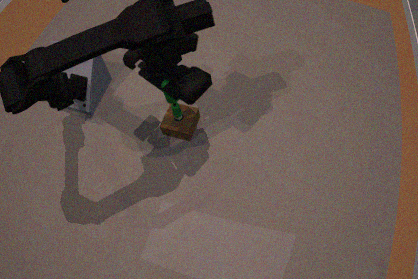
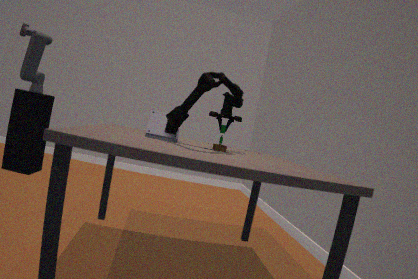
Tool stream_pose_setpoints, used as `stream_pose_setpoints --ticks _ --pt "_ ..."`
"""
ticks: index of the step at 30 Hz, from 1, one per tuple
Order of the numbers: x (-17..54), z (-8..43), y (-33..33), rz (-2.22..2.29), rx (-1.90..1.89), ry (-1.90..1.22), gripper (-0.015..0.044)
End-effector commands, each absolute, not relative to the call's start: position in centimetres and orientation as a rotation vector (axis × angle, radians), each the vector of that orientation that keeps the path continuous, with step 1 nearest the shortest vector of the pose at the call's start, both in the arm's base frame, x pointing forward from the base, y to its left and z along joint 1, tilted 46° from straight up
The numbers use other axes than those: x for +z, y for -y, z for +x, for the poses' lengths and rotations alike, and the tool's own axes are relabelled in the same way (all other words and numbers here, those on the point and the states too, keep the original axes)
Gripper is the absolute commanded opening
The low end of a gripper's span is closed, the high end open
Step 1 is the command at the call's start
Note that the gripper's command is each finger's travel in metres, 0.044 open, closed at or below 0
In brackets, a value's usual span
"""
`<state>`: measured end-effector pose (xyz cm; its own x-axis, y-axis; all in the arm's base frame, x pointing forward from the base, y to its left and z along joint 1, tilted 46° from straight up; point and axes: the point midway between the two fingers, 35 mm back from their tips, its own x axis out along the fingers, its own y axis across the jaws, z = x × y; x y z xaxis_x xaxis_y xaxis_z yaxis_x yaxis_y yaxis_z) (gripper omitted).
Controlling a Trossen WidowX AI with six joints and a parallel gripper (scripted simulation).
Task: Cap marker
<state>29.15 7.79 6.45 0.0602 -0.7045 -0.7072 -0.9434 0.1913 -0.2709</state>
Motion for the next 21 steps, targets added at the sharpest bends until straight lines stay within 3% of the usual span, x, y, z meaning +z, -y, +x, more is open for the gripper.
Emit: stream_pose_setpoints --ticks 1,21 --pt "6.3 29.2 -7.4 -1.576 0.391 -1.701 0.0" --pt "4.0 29.5 -5.1 -1.576 0.391 -1.7 0.0"
